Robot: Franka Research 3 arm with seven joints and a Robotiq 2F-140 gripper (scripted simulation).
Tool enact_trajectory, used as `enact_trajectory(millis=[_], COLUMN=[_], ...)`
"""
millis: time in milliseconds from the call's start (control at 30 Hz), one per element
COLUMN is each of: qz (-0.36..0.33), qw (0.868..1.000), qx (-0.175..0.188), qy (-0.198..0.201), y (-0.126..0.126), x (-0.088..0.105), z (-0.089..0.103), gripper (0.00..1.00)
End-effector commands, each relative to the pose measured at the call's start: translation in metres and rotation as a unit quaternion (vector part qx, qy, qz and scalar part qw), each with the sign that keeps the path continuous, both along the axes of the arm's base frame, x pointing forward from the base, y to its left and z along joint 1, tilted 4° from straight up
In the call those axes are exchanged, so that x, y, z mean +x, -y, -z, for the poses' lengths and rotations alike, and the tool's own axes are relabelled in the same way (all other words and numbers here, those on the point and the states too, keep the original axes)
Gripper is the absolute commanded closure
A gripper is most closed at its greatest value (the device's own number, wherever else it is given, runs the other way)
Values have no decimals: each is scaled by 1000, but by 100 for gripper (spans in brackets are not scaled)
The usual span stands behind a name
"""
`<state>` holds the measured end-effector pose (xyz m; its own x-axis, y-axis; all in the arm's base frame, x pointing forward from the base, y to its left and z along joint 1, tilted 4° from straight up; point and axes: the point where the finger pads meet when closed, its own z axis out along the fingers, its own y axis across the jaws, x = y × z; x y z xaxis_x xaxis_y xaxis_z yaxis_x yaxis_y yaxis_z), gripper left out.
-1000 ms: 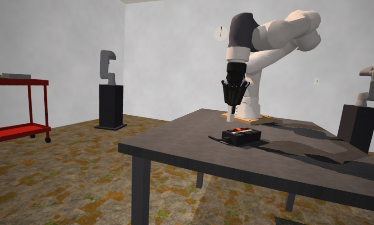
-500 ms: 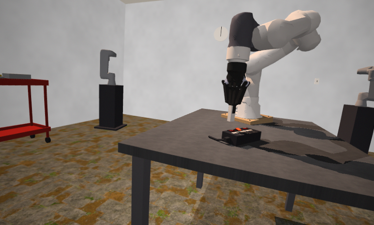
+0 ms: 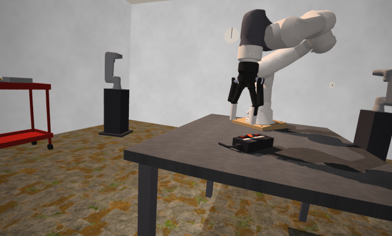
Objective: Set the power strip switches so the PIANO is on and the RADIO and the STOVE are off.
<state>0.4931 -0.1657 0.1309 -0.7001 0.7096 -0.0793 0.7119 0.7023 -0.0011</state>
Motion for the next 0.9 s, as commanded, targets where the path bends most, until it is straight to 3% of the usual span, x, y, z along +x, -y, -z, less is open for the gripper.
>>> enact_trajectory(millis=[0,467,867], qz=[1,1,1], qw=[1000,1000,1000], qx=[2,2,2], qy=[-3,-3,-3], y=[-2,-6,-6], x=[-1,-4,-4], z=[-5,-68,-73], gripper=[0,0,0])
